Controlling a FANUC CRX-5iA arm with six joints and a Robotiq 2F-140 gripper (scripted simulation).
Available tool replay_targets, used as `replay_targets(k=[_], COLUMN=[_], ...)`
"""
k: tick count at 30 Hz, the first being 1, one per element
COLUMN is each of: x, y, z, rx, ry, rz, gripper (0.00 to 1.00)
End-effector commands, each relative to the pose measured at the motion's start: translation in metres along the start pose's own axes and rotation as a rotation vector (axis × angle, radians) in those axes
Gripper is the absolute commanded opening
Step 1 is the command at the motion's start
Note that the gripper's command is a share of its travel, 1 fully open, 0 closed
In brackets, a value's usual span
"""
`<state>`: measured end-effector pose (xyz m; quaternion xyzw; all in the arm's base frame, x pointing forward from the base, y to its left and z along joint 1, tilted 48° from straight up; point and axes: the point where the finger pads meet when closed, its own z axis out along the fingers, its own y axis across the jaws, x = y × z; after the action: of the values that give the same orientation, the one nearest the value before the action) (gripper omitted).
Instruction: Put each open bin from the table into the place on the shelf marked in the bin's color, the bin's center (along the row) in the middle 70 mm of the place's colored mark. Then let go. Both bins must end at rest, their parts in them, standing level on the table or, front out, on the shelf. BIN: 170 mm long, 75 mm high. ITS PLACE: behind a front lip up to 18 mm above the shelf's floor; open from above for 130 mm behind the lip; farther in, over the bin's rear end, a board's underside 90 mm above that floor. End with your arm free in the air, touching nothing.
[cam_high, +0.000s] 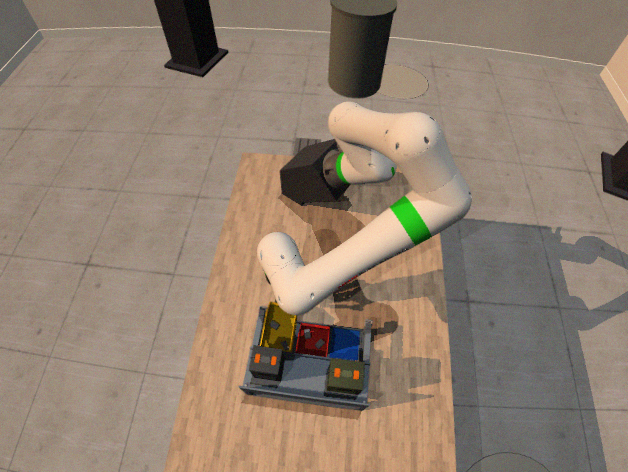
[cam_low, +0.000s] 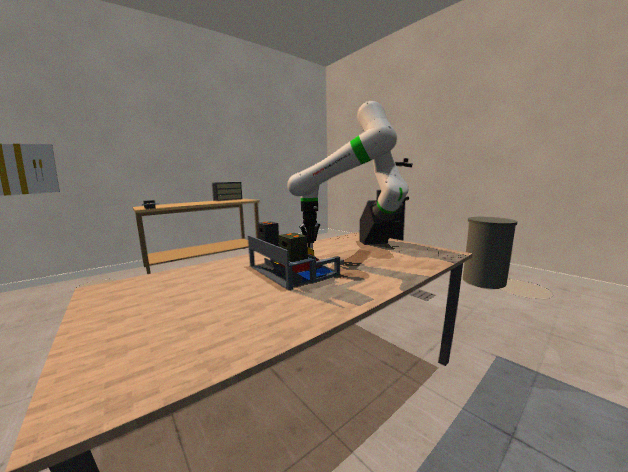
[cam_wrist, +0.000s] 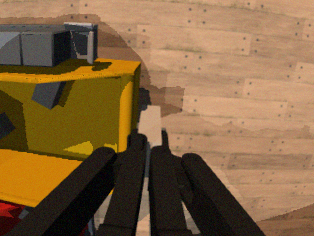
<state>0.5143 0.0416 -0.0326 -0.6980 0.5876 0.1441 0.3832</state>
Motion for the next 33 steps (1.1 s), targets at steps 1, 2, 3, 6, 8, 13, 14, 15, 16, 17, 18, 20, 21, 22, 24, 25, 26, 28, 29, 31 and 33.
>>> replay_targets(k=[1,2,3,6,8,13,14,15,16,17,18,20,21,22,24,25,26,28,29,31,33], x=[0.0002,0.0002,0.0002,0.0002,0.0002,0.0002,0.0002,0.0002,0.0002,0.0002,0.0002,0.0002,0.0002,0.0002,0.0002,0.0002,0.0002,0.0002,0.0002,0.0002,0.0002], y=[-0.0001,-0.0001,-0.0001,-0.0002,-0.0002,-0.0004,-0.0005,-0.0006,-0.0007,-0.0008,-0.0009,-0.0012,-0.0014,-0.0015,-0.0019,-0.0019,-0.0019,-0.0024,-0.0026,-0.0031,-0.0037], z=[-0.0002,-0.0002,-0.0002,-0.0002,-0.0002,-0.0002,-0.0002,-0.0002,-0.0002,-0.0002,-0.0002,-0.0002,-0.0002,-0.0002,-0.0002,-0.0002,-0.0002,-0.0002,-0.0002,-0.0002,-0.0002], rx=[0.000,0.000,0.000,0.000,0.000,0.000,0.000,0.000,0.000,0.000,0.000,0.000,0.000,0.000,0.000,0.000,0.000,0.000,0.000,0.000,0.000], ry=[0.000,0.000,0.000,0.000,0.000,0.000,0.000,0.000,0.000,0.000,0.000,0.000,0.000,0.000,0.000,0.000,0.000,0.000,0.000,0.000,0.000], rz=[0.000,0.000,0.000,0.000,0.000,0.000,0.000,0.000,0.000,0.000,0.000,0.000,0.000,0.000,0.000,0.000,0.000,0.000,0.000,0.000,0.000], gripper=[0.00,0.00,0.00,0.00,0.00,0.00,0.00,0.00,0.00,0.00,0.00,0.00,0.00,0.00,0.00,0.00,0.00,0.00,0.00,0.00,0.00])
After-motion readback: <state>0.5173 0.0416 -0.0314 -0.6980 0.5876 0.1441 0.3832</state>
